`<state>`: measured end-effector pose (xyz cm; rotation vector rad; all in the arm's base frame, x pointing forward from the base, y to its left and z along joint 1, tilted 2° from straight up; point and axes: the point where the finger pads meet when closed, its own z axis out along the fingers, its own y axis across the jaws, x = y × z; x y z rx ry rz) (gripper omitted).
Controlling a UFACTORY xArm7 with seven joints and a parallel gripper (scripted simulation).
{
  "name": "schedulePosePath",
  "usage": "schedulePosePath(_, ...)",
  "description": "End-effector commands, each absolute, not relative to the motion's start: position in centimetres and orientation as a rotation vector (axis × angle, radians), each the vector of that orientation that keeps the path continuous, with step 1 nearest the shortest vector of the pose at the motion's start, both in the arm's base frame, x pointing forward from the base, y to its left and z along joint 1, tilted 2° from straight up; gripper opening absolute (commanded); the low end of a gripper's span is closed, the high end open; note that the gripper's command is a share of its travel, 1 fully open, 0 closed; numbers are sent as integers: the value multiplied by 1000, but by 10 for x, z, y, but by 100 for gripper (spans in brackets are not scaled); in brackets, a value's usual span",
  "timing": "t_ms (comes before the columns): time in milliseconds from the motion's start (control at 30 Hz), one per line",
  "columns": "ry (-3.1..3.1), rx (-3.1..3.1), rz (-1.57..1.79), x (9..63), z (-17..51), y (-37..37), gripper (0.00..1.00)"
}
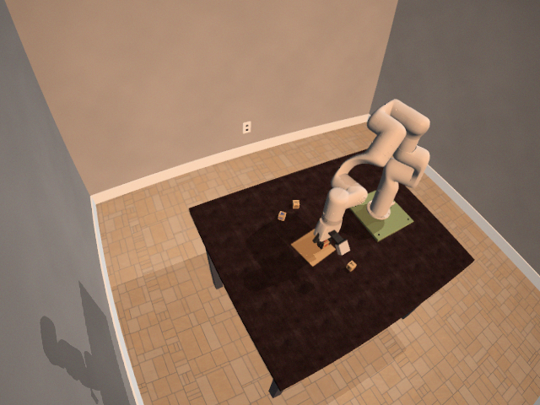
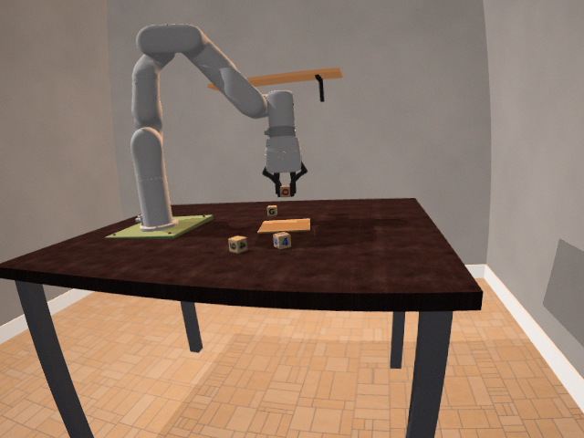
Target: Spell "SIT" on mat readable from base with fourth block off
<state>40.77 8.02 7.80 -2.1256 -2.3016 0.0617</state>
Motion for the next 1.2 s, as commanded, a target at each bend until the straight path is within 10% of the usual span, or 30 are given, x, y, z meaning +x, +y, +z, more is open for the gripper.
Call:
schedulePosePath(0, -2304, -2127, 52, 410, 72, 81, 27)
schedulePosePath(1167, -2304, -2128, 52, 407, 10, 79, 27)
